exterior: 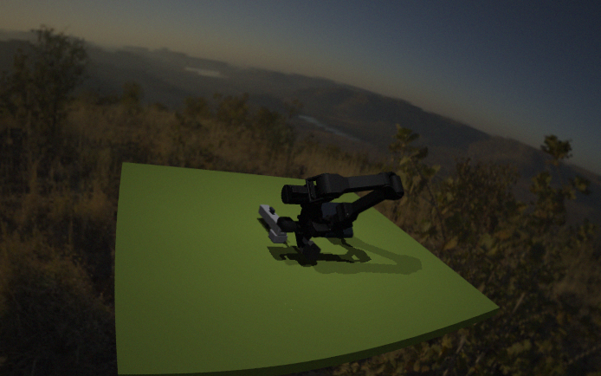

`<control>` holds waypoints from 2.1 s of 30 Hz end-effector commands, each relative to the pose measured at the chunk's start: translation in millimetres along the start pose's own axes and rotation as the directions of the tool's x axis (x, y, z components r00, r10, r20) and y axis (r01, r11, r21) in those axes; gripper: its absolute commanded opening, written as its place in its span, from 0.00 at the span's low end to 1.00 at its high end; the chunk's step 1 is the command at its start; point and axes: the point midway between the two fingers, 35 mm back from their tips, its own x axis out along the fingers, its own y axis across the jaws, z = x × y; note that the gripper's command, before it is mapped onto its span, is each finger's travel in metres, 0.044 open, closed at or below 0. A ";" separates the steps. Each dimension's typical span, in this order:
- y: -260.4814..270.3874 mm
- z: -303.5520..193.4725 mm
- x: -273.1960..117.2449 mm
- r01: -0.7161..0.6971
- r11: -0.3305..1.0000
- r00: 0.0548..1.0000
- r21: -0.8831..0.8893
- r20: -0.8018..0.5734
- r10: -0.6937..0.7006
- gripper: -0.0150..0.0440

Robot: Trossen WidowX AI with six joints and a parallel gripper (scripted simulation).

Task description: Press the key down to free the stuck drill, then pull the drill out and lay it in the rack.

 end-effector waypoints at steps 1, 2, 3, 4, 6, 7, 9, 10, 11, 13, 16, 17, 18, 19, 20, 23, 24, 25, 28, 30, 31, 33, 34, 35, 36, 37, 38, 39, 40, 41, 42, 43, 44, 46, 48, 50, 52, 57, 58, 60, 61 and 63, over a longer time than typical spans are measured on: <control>-1.7 0.8 -2.7 0.006 1.000 1.000 -0.004 0.002 -0.006 0.25; -1.8 0.8 -2.9 0.006 1.000 1.000 -0.004 0.002 -0.006 0.25; -1.8 0.7 -3.1 0.006 1.000 1.000 -0.004 0.002 -0.006 0.25; -1.9 0.7 -3.3 0.006 1.000 1.000 -0.004 0.002 -0.006 0.25; -2.0 0.7 -3.7 0.006 1.000 1.000 -0.004 0.002 -0.006 0.25; -2.0 0.7 -3.8 0.006 1.000 1.000 -0.004 0.002 -0.006 0.25; -2.1 0.7 -4.2 0.006 1.000 1.000 -0.004 0.002 -0.006 0.25; -2.2 0.7 -4.4 0.006 1.000 1.000 -0.004 0.002 -0.006 0.25; -2.2 0.7 -4.6 0.006 1.000 1.000 -0.004 0.002 -0.006 0.25; -2.3 0.7 -4.9 0.006 1.000 1.000 -0.004 0.002 -0.006 0.25; -2.5 0.7 -5.4 0.006 1.000 1.000 -0.004 0.002 -0.006 0.25; -2.6 0.7 -5.6 0.006 1.000 1.000 -0.004 0.002 -0.006 0.25; -2.6 0.7 -5.7 0.006 1.000 1.000 -0.004 0.002 -0.006 0.25; -2.7 0.7 -5.9 0.006 1.000 1.000 -0.004 0.002 -0.006 0.25; -2.8 0.7 -6.1 0.006 1.000 1.000 -0.004 0.002 -0.006 0.25; -3.0 0.7 -6.5 0.006 1.000 1.000 -0.004 0.002 -0.006 0.25; -3.1 0.7 -6.7 0.006 1.000 1.000 -0.004 0.002 -0.006 0.25; -3.1 0.7 -6.9 0.006 1.000 1.000 -0.004 0.002 -0.006 0.25; -3.4 0.8 -7.3 0.006 1.000 1.000 -0.004 0.002 -0.006 0.25; -3.5 0.8 -7.6 0.006 1.000 1.000 -0.004 0.002 -0.006 0.25; -3.6 0.8 -7.8 0.006 1.000 1.000 -0.004 0.002 -0.006 0.25; -3.8 0.9 -8.0 0.006 1.000 1.000 -0.004 0.002 -0.006 0.25; -3.8 0.9 -8.2 0.006 1.000 1.000 -0.004 0.002 -0.006 0.25; -3.9 0.9 -8.3 0.006 1.000 1.000 -0.004 0.002 -0.006 0.25; -4.0 0.9 -8.5 0.006 1.000 1.000 -0.004 0.002 -0.006 0.25; -4.1 1.0 -8.6 0.006 1.000 1.000 -0.004 0.002 -0.006 0.25; -4.2 1.0 -8.8 0.006 1.000 1.000 -0.004 0.002 -0.006 0.25; -4.3 1.0 -8.9 0.006 1.000 1.000 -0.004 0.002 -0.006 0.25; -4.3 1.0 -9.0 0.006 1.000 1.000 -0.004 0.002 -0.006 0.25; -4.4 1.1 -9.2 0.006 1.000 1.000 -0.004 0.002 -0.006 0.25; -4.5 1.1 -9.3 0.006 1.000 1.000 -0.004 0.002 -0.006 0.25; -4.6 1.1 -9.4 0.006 1.000 1.000 -0.004 0.002 -0.006 0.25; -4.7 1.2 -9.6 0.006 1.000 1.000 -0.004 0.002 -0.006 0.25; -4.9 1.2 -9.8 0.006 1.000 1.000 -0.004 0.002 -0.006 0.25; -5.0 1.3 -10.1 0.006 1.000 1.000 -0.004 0.002 -0.006 0.25; -5.2 1.4 -10.4 0.006 1.000 1.000 -0.004 0.002 -0.006 0.25; -5.4 1.5 -10.6 0.006 1.000 1.000 -0.004 0.002 -0.006 0.25; -5.9 1.7 -11.2 0.006 1.000 1.000 -0.004 0.002 -0.006 0.25; -6.0 1.7 -11.4 0.006 1.000 1.000 -0.004 0.002 -0.006 0.25; -6.2 1.8 -11.6 0.006 1.000 1.000 -0.004 0.002 -0.006 0.25; -6.2 1.9 -11.7 0.006 1.000 1.000 -0.004 0.002 -0.006 0.25; -6.4 2.0 -12.0 0.006 1.000 1.000 -0.004 0.002 -0.006 0.25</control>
